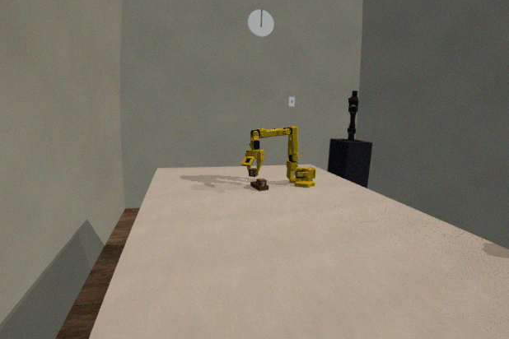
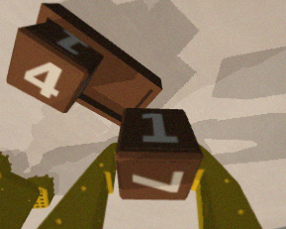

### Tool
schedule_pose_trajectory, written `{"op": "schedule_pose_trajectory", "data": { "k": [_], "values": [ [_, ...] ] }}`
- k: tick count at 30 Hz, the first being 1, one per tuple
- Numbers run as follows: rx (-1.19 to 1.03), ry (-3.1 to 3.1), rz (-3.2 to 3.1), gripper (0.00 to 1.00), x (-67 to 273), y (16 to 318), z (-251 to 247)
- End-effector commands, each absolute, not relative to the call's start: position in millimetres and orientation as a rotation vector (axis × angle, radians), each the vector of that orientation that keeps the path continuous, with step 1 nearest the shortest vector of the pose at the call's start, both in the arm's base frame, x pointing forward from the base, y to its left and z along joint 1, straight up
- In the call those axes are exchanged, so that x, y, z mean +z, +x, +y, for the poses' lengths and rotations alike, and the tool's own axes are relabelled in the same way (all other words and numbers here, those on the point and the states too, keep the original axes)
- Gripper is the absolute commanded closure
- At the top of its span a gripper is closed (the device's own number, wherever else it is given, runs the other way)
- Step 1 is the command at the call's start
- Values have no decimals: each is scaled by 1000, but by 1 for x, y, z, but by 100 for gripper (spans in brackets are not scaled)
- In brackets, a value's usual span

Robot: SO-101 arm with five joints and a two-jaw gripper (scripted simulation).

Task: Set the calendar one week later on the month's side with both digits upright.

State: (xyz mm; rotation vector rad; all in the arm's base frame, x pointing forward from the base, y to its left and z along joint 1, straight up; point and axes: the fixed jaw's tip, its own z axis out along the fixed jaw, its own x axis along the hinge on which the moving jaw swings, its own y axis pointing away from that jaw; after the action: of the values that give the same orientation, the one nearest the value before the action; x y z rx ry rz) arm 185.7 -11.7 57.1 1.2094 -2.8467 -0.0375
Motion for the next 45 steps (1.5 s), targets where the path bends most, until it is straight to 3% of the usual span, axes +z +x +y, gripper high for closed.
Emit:
{"op": "schedule_pose_trajectory", "data": {
  "k": [1,19,45],
  "values": [
    [2,824,-3036,100,66,187,-50],
    [23,-878,-3043,100,63,132,-135],
    [35,-1223,-2932,100,62,116,-149]
  ]
}}
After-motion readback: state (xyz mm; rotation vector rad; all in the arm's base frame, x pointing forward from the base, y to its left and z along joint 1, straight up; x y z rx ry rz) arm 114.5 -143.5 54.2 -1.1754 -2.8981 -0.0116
